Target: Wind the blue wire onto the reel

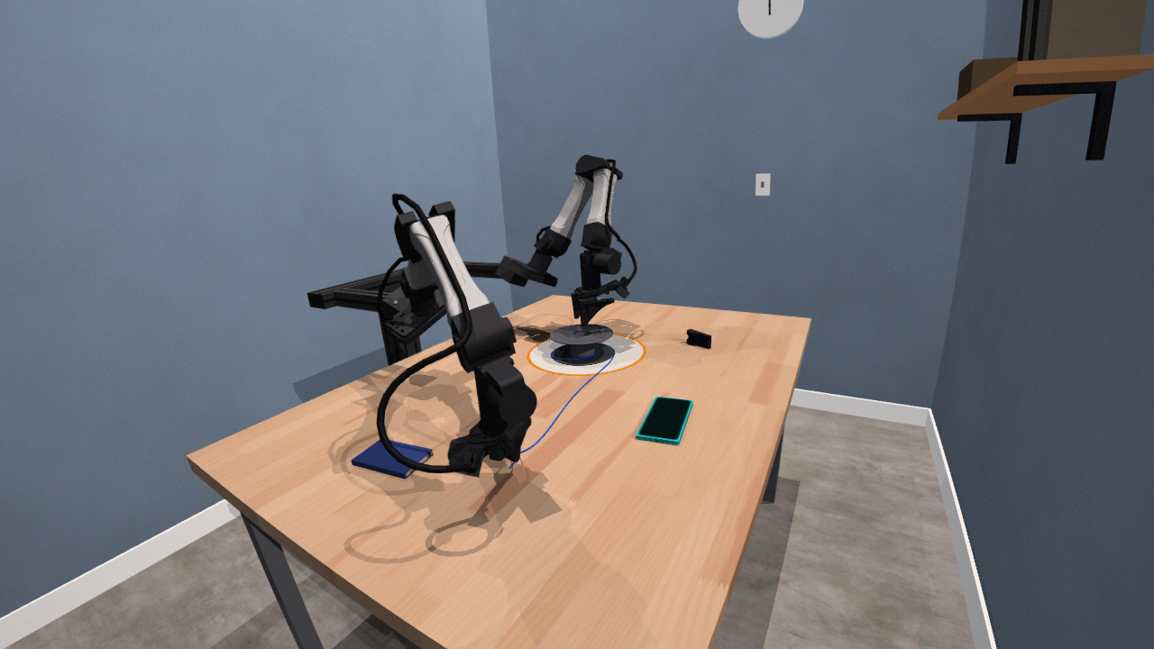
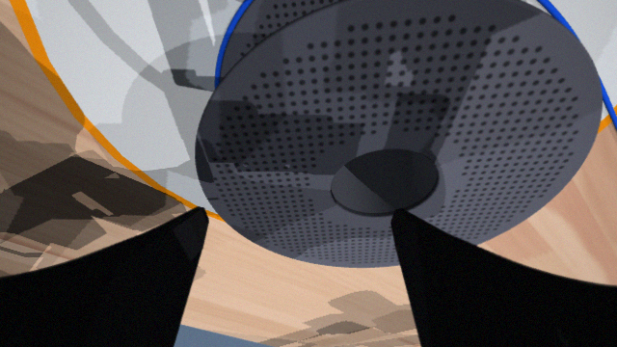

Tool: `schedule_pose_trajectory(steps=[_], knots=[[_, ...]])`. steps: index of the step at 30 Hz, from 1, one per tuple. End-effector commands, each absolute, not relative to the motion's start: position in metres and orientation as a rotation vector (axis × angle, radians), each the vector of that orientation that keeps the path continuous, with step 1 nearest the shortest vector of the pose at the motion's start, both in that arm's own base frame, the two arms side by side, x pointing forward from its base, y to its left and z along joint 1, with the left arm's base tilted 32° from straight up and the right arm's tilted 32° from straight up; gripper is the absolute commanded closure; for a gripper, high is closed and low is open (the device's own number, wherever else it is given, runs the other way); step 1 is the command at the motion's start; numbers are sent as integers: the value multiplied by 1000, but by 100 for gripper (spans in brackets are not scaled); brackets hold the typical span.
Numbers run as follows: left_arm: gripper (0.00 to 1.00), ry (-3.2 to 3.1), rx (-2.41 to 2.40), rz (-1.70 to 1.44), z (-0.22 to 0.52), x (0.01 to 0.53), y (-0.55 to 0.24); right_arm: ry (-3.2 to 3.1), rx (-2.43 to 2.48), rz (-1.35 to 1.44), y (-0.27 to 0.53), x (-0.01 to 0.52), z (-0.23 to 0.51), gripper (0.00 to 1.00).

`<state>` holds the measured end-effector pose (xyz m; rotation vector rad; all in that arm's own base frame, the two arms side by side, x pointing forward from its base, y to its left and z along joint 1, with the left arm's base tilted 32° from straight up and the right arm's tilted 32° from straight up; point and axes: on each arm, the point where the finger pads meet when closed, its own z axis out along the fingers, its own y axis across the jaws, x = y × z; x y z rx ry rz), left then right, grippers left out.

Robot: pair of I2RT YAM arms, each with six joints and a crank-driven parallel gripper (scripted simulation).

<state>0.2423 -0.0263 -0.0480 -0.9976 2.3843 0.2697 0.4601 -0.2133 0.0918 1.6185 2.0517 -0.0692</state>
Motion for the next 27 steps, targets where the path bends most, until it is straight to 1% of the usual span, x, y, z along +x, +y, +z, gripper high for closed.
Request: schedule_pose_trajectory(steps=[1,2,3,9,17,19,20,27], knots=[[3,2539,-648,360,-43,250,-21,2019,1605,-53,-216,464,104,100],[3,2539,-648,360,-43,250,-21,2019,1605,-53,-216,464,104,100],[3,2591,-478,406,-42,253,-22,2019,1605,-53,-215,464,104,100],[3,2655,-53,515,-31,279,-27,2019,1605,-53,-214,463,102,100],[3,2634,571,631,-30,304,-55,2020,1603,-54,-213,463,102,100],[3,2634,571,631,-30,304,-55,2020,1603,-54,-213,463,102,100],[3,2605,786,664,-30,306,-58,2020,1603,-54,-213,463,102,100],[3,2459,1362,760,-36,319,-88,2020,1603,-54,-213,464,104,100]])
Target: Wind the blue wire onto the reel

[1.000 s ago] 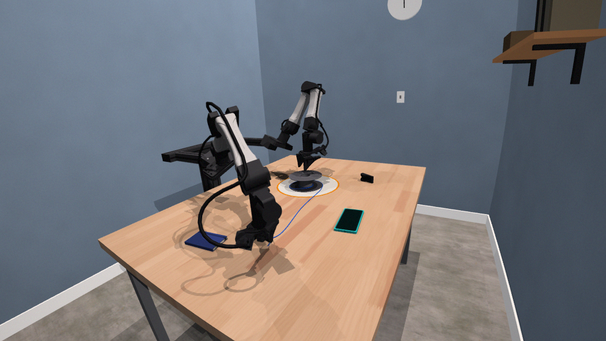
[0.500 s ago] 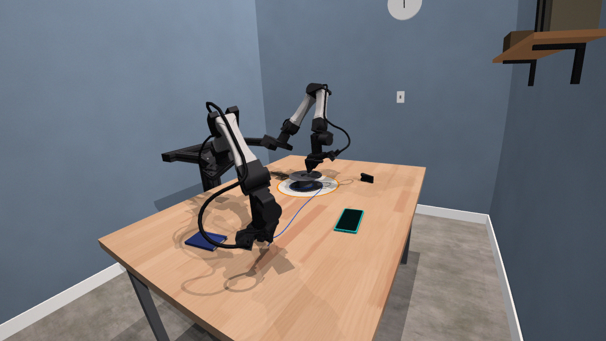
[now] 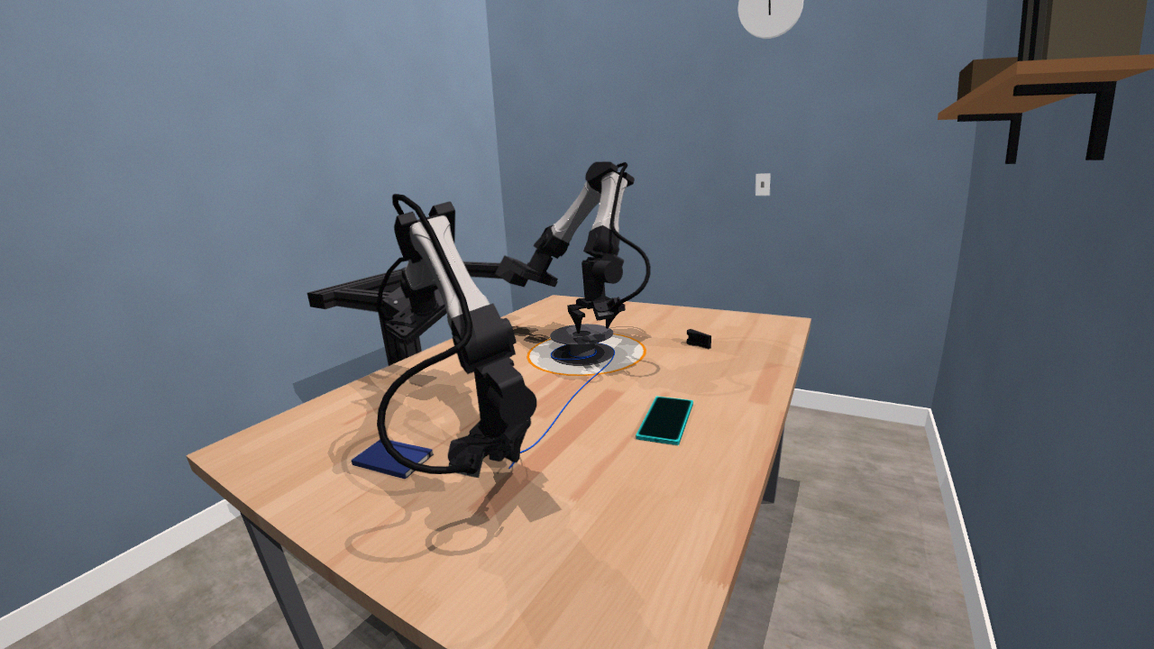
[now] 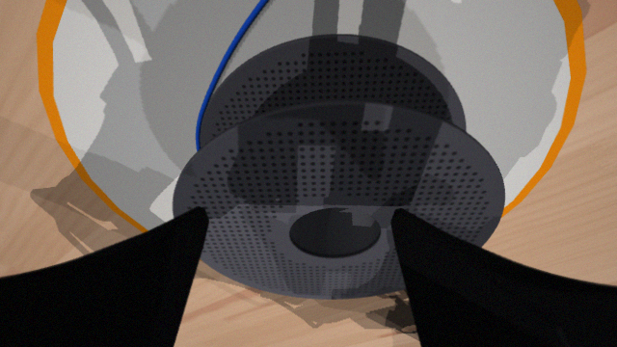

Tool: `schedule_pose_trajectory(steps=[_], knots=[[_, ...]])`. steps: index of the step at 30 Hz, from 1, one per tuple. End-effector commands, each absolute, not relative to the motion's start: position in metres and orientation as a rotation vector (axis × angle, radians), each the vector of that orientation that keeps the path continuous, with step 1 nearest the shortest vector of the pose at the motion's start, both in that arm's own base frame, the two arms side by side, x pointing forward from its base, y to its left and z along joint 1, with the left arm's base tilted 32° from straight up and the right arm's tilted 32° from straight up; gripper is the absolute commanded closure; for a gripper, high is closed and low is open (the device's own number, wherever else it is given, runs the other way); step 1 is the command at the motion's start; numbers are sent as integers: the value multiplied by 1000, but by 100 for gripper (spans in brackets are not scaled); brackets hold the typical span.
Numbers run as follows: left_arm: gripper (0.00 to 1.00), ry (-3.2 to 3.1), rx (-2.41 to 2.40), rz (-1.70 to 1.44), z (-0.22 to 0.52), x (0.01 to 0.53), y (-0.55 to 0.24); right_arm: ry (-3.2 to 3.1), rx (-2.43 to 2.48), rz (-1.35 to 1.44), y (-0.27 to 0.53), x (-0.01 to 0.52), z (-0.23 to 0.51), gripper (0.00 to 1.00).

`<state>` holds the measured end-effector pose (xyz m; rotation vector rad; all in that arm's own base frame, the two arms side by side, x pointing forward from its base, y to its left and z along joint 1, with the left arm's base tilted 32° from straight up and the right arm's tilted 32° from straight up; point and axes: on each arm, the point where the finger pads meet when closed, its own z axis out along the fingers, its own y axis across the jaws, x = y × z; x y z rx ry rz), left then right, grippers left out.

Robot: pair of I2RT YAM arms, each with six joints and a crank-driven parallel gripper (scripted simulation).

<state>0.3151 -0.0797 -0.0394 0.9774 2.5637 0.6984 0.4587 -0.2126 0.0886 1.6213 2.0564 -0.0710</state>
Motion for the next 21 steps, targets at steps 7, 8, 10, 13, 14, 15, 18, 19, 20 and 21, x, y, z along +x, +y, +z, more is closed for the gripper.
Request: schedule_pose_trajectory(steps=[7,8,10,13,14,15,18,19,20,21], knots=[[3,2186,1929,824,-43,319,-104,2020,1603,-54,-212,464,106,100],[3,2186,1929,824,-43,319,-104,2020,1603,-54,-212,464,106,100],[3,2067,2129,846,-43,319,-104,2020,1603,-54,-212,464,107,100],[3,1922,2331,867,-44,319,-106,2020,1603,-54,-212,465,108,100],[3,1867,2399,872,-44,319,-106,2020,1603,-54,-212,465,108,100],[3,1810,2466,877,-44,319,-106,2020,1603,-54,-212,465,108,100],[3,1627,2655,884,-44,318,-106,2020,1603,-54,-212,465,109,100],[3,1564,2713,885,-44,318,-105,2020,1603,-54,-212,465,109,100],[3,1501,2769,885,-45,318,-105,2020,1603,-54,-212,465,109,100],[3,1437,2824,884,-45,318,-105,2020,1603,-54,-212,465,110,100]])
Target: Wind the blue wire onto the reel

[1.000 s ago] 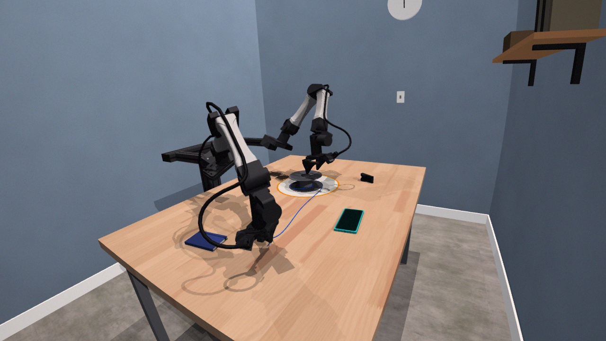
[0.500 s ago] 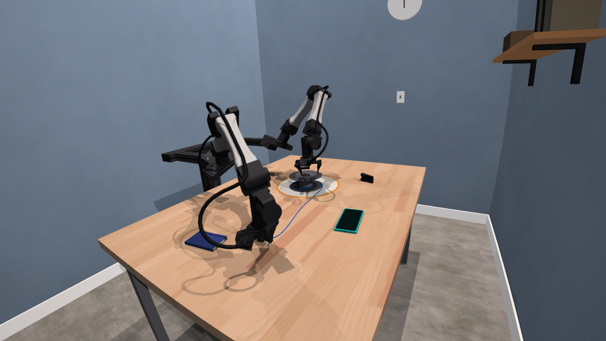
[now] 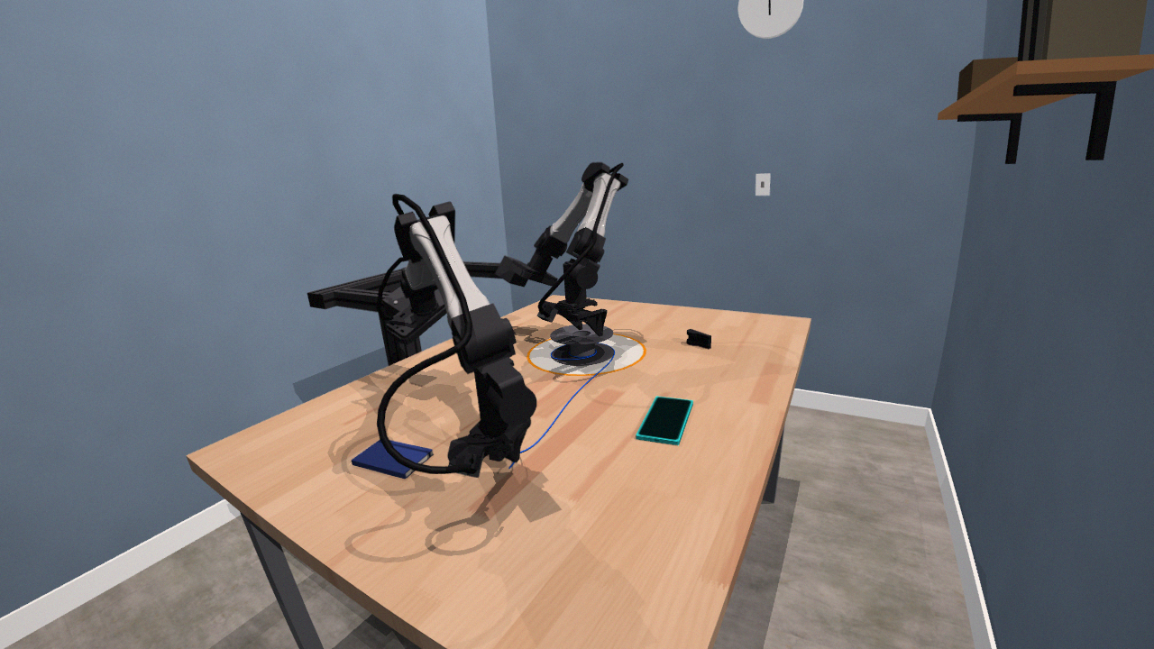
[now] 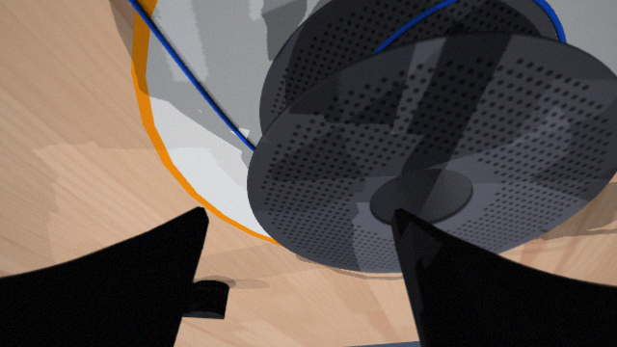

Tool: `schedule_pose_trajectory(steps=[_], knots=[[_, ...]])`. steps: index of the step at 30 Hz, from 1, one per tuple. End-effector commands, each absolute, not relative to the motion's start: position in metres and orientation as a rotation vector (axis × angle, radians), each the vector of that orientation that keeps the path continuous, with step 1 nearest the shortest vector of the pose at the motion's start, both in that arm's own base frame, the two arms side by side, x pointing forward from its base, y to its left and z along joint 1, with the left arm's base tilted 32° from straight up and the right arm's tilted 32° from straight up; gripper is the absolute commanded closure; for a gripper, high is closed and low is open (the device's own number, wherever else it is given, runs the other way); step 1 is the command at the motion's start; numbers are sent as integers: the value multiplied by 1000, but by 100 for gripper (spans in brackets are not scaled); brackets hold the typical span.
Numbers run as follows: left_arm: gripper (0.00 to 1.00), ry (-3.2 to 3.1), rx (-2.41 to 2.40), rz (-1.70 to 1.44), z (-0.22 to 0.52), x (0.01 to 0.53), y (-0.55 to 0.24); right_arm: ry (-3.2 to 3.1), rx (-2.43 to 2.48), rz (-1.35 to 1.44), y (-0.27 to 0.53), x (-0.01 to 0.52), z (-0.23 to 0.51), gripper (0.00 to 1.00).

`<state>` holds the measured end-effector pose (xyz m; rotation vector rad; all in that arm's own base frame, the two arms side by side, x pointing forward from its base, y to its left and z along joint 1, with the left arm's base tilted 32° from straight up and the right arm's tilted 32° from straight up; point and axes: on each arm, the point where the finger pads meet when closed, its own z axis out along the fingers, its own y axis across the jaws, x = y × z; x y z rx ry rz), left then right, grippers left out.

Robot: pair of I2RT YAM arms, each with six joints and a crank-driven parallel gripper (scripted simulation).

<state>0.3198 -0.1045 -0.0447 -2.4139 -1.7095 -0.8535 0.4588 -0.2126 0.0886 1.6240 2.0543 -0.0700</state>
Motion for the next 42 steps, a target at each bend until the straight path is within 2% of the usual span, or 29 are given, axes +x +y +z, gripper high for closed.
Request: schedule_pose_trajectory(steps=[1,22,32,42], knots=[[3,-1269,-2581,-798,-45,318,-105,2020,1603,-54,-211,466,110,100],[3,-1269,-2581,-798,-38,319,-107,2018,1606,-53,-209,464,109,100],[3,-1269,-2581,-798,-78,335,-89,2018,1606,-53,-208,463,108,100],[3,-1269,-2581,-798,-76,334,-91,2019,1605,-53,-207,462,108,100]])
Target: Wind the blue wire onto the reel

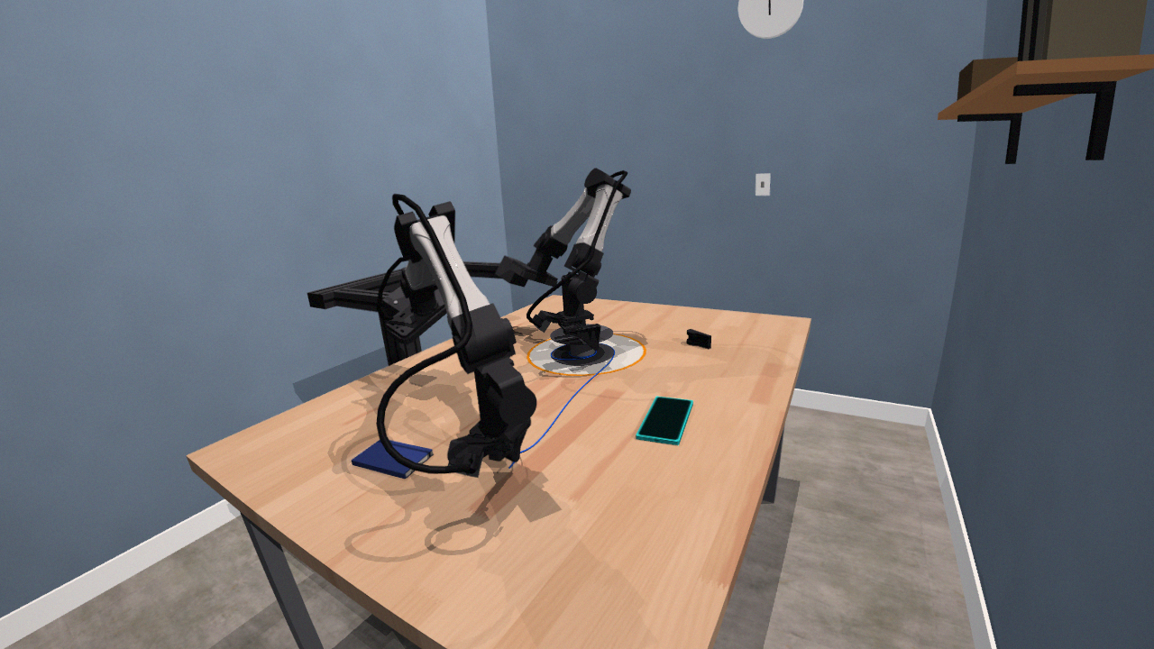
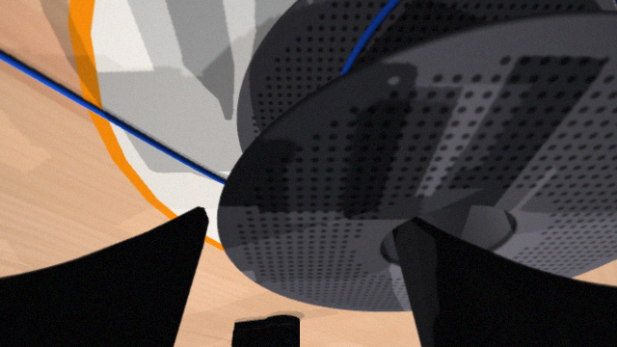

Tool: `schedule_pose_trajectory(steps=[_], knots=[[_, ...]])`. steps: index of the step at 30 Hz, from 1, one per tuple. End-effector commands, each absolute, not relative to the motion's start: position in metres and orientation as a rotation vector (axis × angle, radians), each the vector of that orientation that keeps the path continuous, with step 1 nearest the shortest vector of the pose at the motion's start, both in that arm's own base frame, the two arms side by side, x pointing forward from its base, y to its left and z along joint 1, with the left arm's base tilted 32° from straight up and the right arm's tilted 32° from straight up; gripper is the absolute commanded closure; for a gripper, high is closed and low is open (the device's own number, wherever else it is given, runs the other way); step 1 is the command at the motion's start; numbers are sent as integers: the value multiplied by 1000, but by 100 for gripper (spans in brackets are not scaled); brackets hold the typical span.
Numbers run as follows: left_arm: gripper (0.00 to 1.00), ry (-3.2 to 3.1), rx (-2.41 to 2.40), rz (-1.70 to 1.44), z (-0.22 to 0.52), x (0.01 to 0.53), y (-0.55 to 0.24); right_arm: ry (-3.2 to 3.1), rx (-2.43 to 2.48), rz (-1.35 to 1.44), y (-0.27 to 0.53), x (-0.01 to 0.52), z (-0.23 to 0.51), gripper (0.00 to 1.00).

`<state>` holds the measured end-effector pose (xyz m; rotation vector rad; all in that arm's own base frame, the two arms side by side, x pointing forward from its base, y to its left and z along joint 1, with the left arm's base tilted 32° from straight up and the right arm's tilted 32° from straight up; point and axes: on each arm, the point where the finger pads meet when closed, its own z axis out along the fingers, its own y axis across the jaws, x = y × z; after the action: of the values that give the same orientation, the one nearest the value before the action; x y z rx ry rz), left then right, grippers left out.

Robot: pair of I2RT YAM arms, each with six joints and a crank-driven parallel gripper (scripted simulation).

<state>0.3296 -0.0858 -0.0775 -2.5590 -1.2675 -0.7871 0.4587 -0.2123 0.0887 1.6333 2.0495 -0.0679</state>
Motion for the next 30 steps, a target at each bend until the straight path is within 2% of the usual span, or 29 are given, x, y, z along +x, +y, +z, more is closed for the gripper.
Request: schedule_pose_trajectory(steps=[1,19,30], knots=[[3,-1269,-2581,-798,-75,333,-91,2019,1605,-53,-207,462,108,100],[30,-1269,-2581,-798,-75,333,-92,2019,1605,-53,-207,464,113,100],[30,-1491,-2503,-825,-72,341,-77,2017,1607,-52,-208,466,115,100]])
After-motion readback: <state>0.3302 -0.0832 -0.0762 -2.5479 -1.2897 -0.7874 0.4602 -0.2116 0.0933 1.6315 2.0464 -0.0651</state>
